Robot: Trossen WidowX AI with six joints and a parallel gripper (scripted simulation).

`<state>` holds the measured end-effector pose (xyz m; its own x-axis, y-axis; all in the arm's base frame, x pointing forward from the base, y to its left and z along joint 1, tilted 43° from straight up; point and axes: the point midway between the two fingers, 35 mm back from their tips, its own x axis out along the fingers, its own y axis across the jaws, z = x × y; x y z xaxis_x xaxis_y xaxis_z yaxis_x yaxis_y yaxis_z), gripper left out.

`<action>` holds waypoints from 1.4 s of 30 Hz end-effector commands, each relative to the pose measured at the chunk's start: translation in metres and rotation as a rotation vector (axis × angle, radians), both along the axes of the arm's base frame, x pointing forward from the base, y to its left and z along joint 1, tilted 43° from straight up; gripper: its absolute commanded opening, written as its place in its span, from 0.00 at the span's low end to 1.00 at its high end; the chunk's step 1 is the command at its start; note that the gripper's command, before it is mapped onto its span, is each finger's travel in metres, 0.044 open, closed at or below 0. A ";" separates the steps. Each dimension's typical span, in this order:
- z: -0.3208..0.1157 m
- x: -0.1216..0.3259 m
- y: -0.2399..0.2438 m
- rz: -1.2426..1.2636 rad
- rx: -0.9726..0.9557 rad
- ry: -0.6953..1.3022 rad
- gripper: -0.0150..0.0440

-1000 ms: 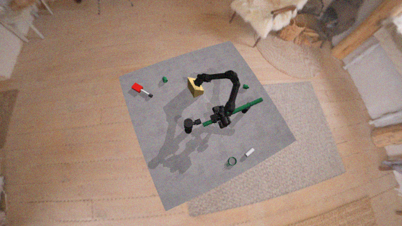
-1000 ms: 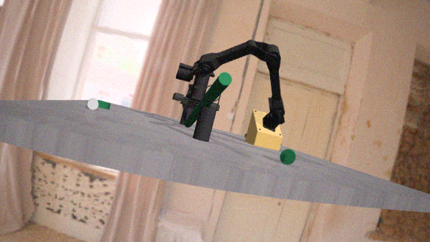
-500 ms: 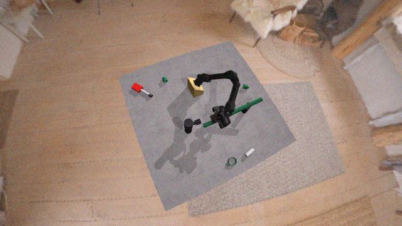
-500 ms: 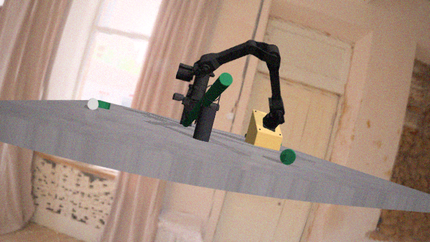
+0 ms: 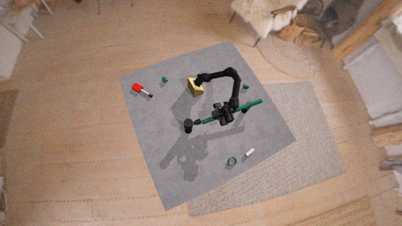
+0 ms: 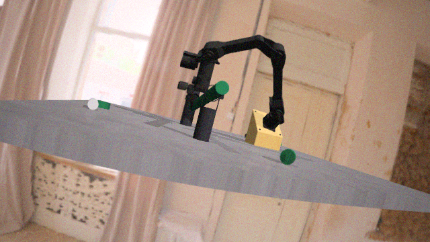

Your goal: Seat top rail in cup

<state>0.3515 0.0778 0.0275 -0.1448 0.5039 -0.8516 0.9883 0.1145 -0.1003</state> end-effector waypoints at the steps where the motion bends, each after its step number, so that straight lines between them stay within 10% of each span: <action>1: 0.022 0.003 -0.022 -0.008 -0.081 -0.026 0.25; 42: 0.019 0.005 -0.031 -0.009 -0.067 -0.017 0.25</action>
